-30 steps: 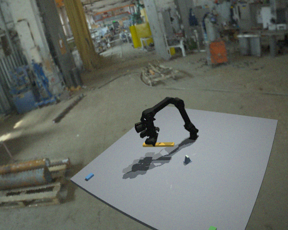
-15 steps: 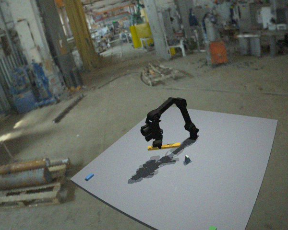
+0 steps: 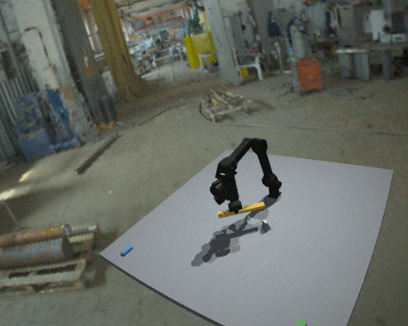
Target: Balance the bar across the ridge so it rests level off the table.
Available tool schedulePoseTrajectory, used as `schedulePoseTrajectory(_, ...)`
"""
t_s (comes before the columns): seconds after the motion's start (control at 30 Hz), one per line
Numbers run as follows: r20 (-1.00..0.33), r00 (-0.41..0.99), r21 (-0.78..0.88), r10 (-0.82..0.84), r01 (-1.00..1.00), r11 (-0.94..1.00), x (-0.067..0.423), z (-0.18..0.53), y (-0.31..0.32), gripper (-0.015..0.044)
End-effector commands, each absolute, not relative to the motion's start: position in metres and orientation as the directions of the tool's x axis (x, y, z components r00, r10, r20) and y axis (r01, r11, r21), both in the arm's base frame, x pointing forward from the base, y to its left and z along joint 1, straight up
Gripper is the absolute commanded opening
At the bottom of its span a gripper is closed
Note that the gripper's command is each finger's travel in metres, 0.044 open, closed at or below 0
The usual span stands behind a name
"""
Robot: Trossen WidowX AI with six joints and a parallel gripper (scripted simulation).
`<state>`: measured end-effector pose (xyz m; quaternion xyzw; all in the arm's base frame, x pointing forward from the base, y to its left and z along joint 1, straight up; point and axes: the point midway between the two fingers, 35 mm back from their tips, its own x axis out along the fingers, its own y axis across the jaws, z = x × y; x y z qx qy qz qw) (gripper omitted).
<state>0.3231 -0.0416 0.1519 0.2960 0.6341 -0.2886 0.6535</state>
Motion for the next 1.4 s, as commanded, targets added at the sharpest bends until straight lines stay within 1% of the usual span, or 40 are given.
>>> schedulePoseTrajectory(0.0,-1.000,0.029,0.020,-0.002,0.721,0.693,0.322,0.151,-0.024,0.0000)
schedulePoseTrajectory(0.9,-1.000,0.028,0.020,0.007,0.478,0.878,0.307,0.151,0.079,0.0000)
schedulePoseTrajectory(1.37,-1.000,0.028,0.020,0.008,0.473,0.881,0.309,0.136,0.083,0.0000)
